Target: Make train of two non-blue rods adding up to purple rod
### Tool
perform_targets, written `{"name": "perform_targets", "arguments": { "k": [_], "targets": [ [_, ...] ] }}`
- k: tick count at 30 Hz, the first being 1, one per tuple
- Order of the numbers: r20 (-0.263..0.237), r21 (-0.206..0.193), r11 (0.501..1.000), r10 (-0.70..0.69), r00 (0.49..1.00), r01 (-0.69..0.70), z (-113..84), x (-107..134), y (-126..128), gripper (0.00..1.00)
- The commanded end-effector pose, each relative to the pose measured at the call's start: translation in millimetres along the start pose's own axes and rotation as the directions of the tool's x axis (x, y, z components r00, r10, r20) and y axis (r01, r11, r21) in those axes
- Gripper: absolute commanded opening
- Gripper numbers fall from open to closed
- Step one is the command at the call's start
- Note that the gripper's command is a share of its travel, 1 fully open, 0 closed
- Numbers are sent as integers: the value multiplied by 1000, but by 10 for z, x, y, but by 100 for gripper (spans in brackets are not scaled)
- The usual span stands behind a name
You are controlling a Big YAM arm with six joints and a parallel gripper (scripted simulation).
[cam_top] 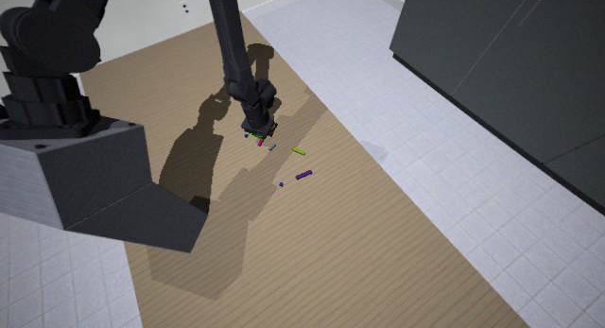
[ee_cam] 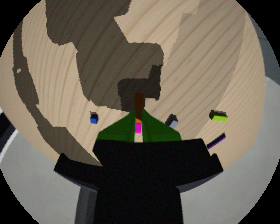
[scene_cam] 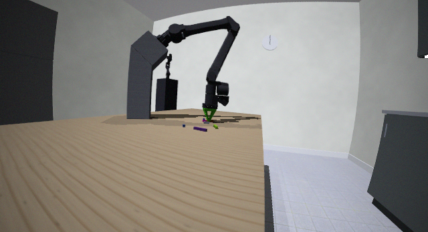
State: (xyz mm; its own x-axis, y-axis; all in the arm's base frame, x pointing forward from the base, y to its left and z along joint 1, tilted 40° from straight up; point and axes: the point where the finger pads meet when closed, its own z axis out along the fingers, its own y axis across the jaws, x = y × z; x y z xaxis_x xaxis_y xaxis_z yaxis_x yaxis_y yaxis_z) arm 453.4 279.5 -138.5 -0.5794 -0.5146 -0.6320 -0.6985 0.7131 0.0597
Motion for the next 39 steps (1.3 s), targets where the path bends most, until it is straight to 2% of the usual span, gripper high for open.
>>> {"name": "perform_targets", "arguments": {
  "k": [1,5,6,11,12,14,15,19,20,30,33,36,39],
  "targets": [
    [7,-5,1000,-3,1000,3,45,0,62,4],
    [7,-5,1000,-3,1000,3,45,0,62,4],
    [7,-5,1000,-3,1000,3,45,0,62,8],
    [7,-5,1000,-3,1000,3,45,0,62,12],
    [7,-5,1000,-3,1000,3,45,0,62,16],
    [7,-5,1000,-3,1000,3,45,0,62,16],
    [7,-5,1000,-3,1000,3,45,0,62,20],
    [7,-5,1000,-3,1000,3,45,0,62,20],
    [7,-5,1000,-3,1000,3,45,0,62,24],
    [5,-5,1000,-3,1000,3,37,13,64,24],
    [14,0,1000,-4,1000,4,-114,-32,42,24],
    [8,2,1000,-2,1000,2,-141,-13,19,24],
    [-1,6,1000,2,1000,-2,-254,25,-42,24]
  ]
}}
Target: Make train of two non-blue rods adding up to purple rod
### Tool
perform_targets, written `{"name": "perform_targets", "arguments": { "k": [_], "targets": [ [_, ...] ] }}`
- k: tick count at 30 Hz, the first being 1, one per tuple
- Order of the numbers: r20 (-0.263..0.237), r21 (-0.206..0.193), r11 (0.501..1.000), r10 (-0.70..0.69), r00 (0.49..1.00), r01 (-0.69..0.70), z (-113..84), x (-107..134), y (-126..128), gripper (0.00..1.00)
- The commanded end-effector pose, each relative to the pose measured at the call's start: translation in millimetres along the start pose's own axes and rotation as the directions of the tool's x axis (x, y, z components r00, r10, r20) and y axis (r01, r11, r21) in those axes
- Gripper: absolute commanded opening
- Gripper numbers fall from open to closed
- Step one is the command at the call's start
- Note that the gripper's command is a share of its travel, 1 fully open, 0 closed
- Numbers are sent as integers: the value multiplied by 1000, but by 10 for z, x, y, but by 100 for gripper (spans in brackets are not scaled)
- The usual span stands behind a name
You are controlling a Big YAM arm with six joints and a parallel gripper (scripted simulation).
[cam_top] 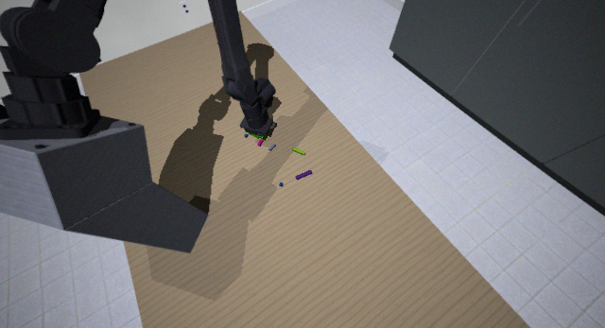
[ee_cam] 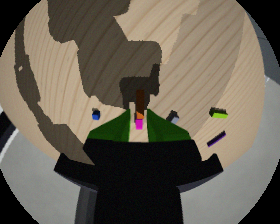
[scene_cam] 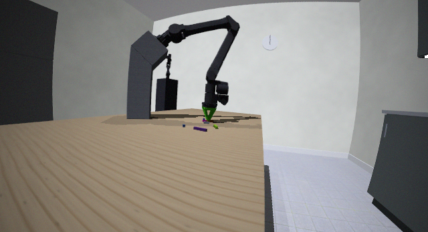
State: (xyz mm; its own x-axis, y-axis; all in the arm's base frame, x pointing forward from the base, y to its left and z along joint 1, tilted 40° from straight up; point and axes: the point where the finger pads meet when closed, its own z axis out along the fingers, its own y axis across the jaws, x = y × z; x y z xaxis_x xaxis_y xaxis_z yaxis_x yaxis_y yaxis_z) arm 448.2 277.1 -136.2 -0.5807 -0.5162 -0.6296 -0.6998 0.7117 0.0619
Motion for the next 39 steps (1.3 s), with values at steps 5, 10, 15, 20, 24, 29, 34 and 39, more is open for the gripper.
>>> {"name": "perform_targets", "arguments": {
  "k": [5,10,15,20,24,29,34,39],
  "targets": [
    [3,9,1000,2,1000,-2,-454,-1,-59,24],
    [5,9,1000,2,1000,-2,-715,-2,-56,24],
    [5,10,1000,2,1000,-2,-832,-3,-55,24],
    [6,11,1000,1,1000,-1,-925,-4,-56,24],
    [14,13,1000,-1,1000,1,-924,-58,-73,100],
    [15,13,1000,2,1000,-2,-920,-61,-75,100],
    [15,13,1000,2,1000,-2,-920,-61,-75,100],
    [15,13,1000,2,1000,-2,-920,-61,-75,100]
  ]
}}
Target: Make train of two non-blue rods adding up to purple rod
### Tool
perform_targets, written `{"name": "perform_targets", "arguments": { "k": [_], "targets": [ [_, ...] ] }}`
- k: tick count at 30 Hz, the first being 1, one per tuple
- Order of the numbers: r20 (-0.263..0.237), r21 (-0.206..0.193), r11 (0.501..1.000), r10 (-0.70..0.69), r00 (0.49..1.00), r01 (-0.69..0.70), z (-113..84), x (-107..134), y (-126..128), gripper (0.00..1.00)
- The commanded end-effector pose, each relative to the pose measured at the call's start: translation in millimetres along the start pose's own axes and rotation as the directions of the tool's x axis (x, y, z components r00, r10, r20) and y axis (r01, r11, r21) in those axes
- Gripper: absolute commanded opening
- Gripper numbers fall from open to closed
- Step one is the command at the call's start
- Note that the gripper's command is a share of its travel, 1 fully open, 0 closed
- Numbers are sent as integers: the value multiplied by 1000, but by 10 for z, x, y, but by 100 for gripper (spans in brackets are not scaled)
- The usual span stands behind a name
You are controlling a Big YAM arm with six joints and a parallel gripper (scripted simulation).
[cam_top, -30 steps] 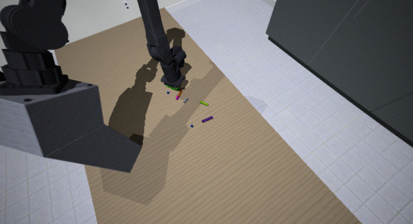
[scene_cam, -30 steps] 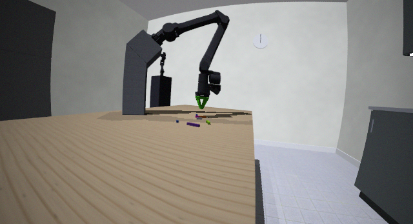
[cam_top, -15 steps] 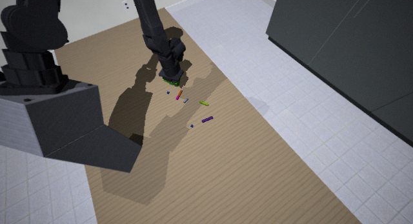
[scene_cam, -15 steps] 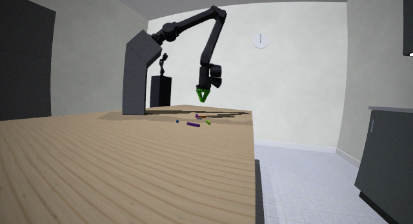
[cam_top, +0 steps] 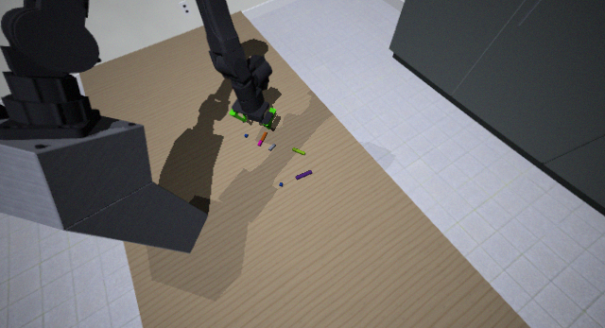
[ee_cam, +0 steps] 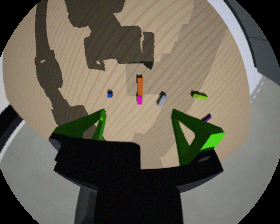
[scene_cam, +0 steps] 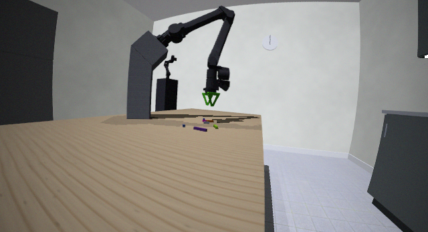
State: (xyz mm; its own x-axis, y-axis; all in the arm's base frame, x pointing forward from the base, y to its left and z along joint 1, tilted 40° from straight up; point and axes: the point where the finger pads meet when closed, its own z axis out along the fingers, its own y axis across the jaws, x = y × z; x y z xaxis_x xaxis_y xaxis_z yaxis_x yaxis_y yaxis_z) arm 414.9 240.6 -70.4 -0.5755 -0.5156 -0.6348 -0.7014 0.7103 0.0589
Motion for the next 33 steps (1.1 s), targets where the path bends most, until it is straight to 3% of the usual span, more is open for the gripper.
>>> {"name": "perform_targets", "arguments": {
  "k": [1,12,24,33],
  "targets": [
    [8,13,1000,5,1000,-6,-98,-29,-88,100],
    [0,9,1000,5,1000,-5,-170,26,-67,100],
    [7,10,1000,2,1000,-2,-785,-2,-67,100],
    [10,12,1000,1,1000,-1,-1047,-19,-69,100]
  ]
}}
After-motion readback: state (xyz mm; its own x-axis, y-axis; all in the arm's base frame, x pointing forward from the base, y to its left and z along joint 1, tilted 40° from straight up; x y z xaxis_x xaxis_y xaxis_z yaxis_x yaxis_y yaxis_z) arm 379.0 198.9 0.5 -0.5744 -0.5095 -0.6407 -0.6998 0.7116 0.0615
